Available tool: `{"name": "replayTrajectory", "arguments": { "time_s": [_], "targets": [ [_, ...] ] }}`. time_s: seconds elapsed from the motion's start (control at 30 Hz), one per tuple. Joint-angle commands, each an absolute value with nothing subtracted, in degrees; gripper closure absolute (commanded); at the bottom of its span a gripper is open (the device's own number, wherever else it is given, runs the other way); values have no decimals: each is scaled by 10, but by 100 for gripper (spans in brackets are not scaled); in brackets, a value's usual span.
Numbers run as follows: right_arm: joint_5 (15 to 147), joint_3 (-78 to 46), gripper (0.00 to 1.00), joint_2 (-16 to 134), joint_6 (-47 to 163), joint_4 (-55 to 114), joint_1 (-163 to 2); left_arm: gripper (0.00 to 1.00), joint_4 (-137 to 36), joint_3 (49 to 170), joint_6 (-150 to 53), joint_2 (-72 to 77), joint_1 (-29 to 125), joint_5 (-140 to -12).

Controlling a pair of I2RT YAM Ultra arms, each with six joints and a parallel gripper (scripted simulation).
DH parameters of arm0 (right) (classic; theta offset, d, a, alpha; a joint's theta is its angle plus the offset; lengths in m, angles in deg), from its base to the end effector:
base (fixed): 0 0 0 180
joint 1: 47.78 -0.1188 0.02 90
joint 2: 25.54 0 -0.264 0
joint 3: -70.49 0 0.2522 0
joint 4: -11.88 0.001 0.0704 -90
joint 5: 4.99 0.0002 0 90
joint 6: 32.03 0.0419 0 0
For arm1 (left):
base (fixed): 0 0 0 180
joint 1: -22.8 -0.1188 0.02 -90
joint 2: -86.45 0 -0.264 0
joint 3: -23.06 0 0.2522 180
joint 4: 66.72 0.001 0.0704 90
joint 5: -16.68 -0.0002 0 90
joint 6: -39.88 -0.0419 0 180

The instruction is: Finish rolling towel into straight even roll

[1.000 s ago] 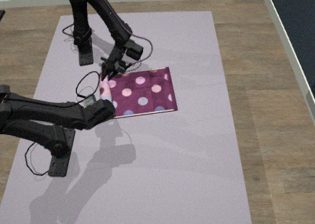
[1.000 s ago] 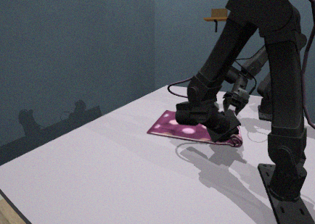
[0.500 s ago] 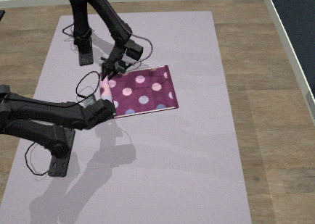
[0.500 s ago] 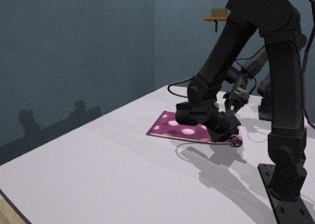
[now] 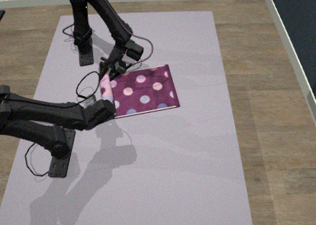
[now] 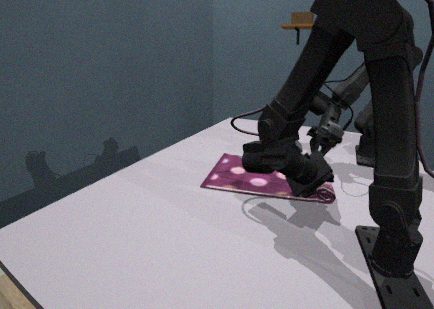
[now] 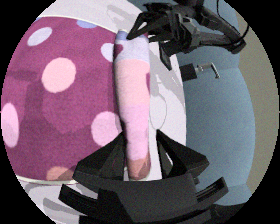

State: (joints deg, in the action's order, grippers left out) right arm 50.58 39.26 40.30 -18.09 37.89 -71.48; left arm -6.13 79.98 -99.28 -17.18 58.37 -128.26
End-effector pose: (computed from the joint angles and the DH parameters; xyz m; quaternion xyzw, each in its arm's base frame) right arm 0.1465 0.0913 0.1249 -0.7549 0.5380 0.1500 0.3437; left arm 0.1652 -0.1590 0.1017 -0.5398 -0.6949 0.4686 0.0785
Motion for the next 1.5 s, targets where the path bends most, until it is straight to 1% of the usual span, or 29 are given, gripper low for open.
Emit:
{"name": "replayTrajectory", "arguments": {
  "time_s": [0.0, 0.07, 0.13, 0.33, 0.47, 0.63, 0.7, 0.87, 1.0, 1.2, 1.27, 1.47],
  "targets": [
    [502, 397, 81, 411, -176, 373, -716, 51, -60, 814, -1002, -168, 581, -1272],
    [502, 397, 81, 411, -176, 373, -716, 42, -53, 816, -1002, -163, 581, -1272],
    [502, 397, 81, 411, -176, 373, -716, 42, -53, 816, -1002, -163, 581, -1272],
    [502, 397, 81, 411, -176, 373, -716, 15, -40, 820, -1002, -155, 580, -1273],
    [501, 388, 81, 418, -176, 384, -715, 15, -9, 831, -1024, -152, 565, -1267],
    [494, 360, 81, 443, -175, 421, -711, 15, 71, 863, -1085, -149, 520, -1252],
    [494, 360, 81, 443, -175, 421, -711, 15, 71, 863, -1085, -149, 520, -1252],
    [484, 315, 81, 484, -174, 481, -705, 15, 158, 908, -1152, -158, 473, -1233],
    [475, 270, 81, 526, -174, 540, -700, 15, 195, 930, -1181, -166, 455, -1224],
    [461, 192, 81, 604, -178, 640, -691, 13, 148, 898, -1154, -114, 470, -1215],
    [461, 192, 81, 604, -178, 640, -691, 13, 148, 898, -1154, -114, 470, -1215],
    [448, 107, 81, 695, -189, 750, -683, 10, 30, 819, -1077, 24, 516, -1187]
  ]
}}
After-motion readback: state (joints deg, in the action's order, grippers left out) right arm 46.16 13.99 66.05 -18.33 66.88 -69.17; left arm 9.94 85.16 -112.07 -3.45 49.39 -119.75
